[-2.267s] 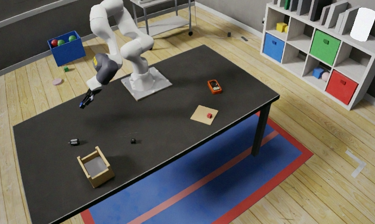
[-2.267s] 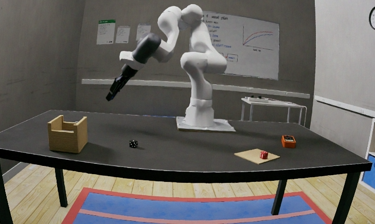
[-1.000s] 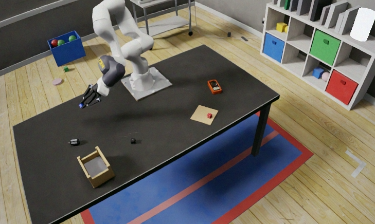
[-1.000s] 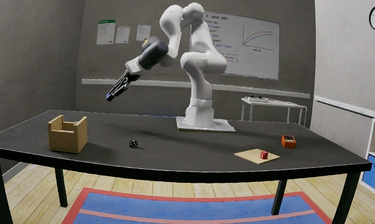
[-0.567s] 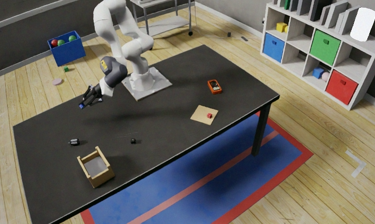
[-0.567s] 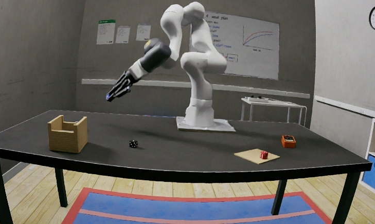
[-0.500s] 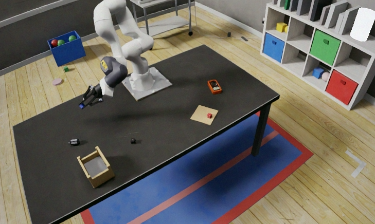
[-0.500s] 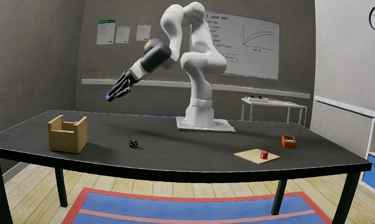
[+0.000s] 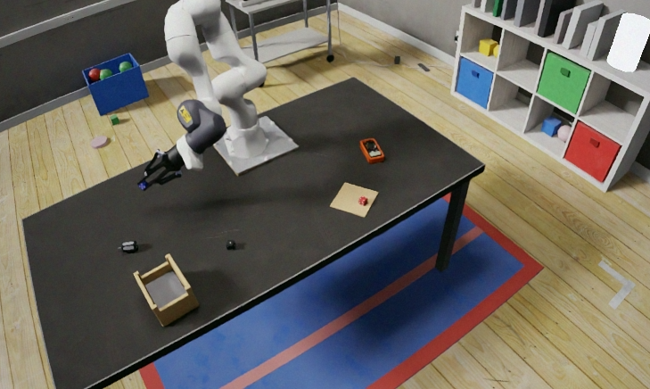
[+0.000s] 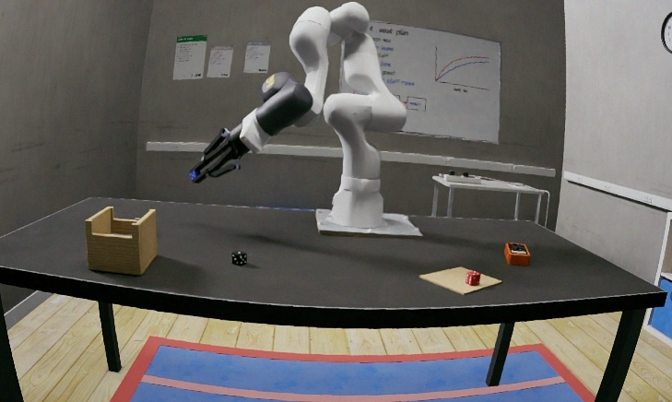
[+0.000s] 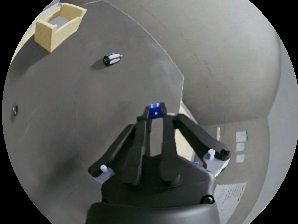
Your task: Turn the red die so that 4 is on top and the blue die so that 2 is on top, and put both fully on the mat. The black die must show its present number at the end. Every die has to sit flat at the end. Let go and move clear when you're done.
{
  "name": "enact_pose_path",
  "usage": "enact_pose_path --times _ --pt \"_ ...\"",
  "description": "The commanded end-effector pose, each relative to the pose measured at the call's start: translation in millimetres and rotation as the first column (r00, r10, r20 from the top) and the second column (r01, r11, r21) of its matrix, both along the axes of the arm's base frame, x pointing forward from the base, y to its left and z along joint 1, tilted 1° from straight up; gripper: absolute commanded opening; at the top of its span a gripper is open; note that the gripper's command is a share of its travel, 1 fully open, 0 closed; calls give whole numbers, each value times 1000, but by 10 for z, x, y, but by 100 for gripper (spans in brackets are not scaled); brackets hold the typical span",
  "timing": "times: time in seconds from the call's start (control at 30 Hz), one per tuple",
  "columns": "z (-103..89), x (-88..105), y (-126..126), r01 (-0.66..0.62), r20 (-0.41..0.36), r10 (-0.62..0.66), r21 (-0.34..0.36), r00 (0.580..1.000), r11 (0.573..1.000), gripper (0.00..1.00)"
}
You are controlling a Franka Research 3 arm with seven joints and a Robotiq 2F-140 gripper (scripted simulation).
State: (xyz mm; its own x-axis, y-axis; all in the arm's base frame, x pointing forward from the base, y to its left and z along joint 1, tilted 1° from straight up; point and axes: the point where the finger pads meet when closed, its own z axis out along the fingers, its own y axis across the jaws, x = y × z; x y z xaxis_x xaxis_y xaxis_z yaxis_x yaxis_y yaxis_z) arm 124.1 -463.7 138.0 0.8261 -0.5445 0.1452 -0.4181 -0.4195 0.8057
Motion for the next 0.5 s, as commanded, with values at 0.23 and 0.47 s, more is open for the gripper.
enact_pose_path --times 0.23,0.47 --pt "-26 42 16 -180 -197 199 109 960 978 21" --pt "-46 63 31 -251 -281 287 157 916 955 21"
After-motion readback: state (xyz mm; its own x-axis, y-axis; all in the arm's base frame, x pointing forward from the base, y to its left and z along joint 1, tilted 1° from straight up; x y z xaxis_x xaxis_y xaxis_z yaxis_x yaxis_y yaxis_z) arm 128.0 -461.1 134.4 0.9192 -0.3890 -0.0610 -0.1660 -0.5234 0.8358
